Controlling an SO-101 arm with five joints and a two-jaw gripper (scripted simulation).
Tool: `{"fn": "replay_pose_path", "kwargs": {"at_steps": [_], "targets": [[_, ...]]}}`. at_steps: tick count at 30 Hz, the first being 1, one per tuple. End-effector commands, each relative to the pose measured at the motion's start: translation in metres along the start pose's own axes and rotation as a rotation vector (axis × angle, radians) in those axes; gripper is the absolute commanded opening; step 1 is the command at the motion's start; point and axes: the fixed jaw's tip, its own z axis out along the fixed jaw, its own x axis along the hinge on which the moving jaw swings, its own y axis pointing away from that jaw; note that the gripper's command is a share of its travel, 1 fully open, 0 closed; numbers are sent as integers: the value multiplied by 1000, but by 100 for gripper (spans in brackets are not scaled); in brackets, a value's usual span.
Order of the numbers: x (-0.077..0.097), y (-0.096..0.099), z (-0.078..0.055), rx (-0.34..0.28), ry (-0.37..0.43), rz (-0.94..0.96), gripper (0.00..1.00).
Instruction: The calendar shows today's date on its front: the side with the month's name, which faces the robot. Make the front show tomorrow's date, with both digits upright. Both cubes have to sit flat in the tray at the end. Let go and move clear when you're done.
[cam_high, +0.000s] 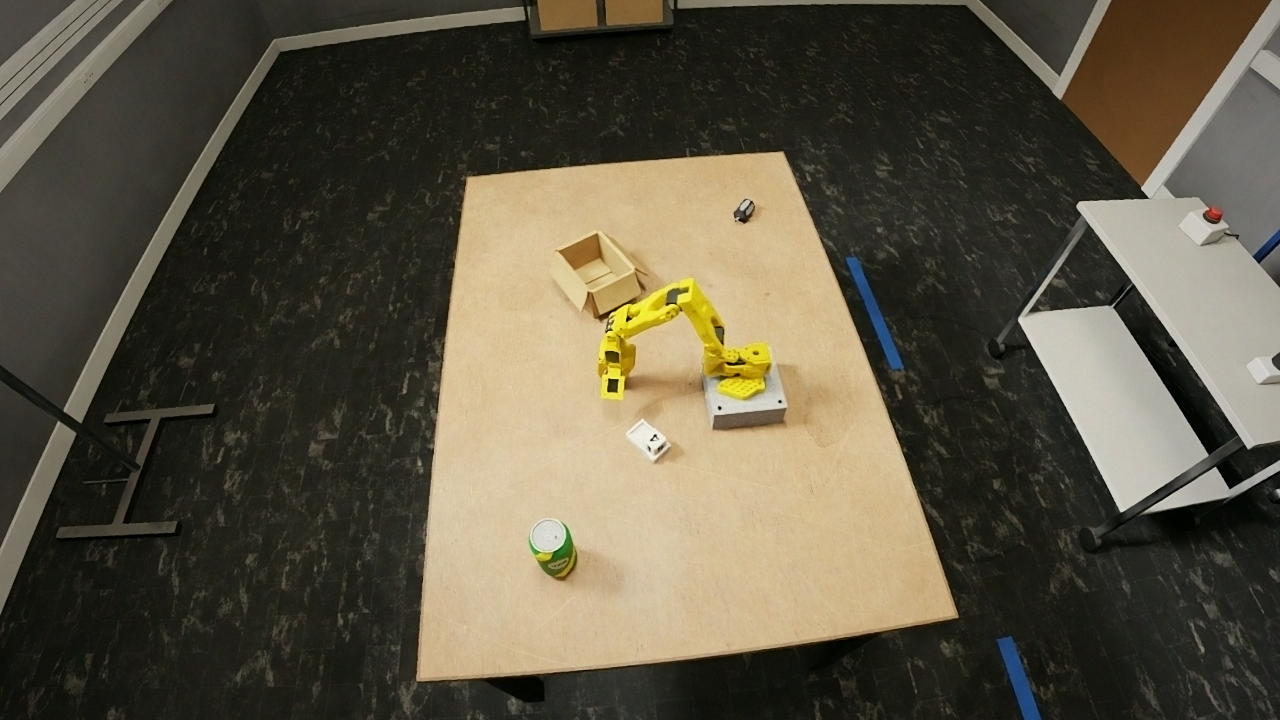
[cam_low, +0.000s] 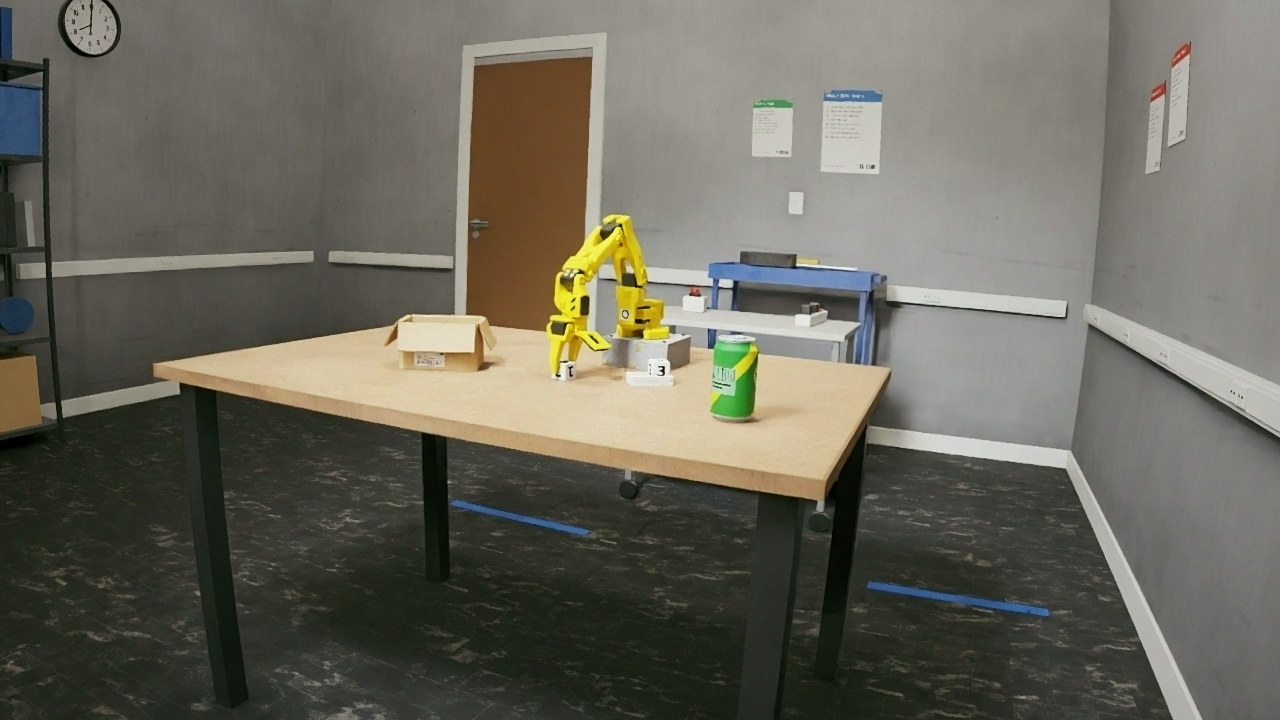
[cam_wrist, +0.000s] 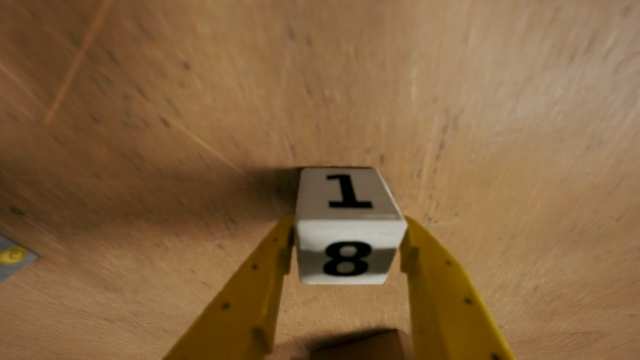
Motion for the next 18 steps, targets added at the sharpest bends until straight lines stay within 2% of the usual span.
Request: {"fn": "replay_pose_path", "kwargs": {"at_steps": [1,18], "targets": [[1,0,2,-12,-1,16,22],[1,-1,2,-12,-2,16,20]]}}
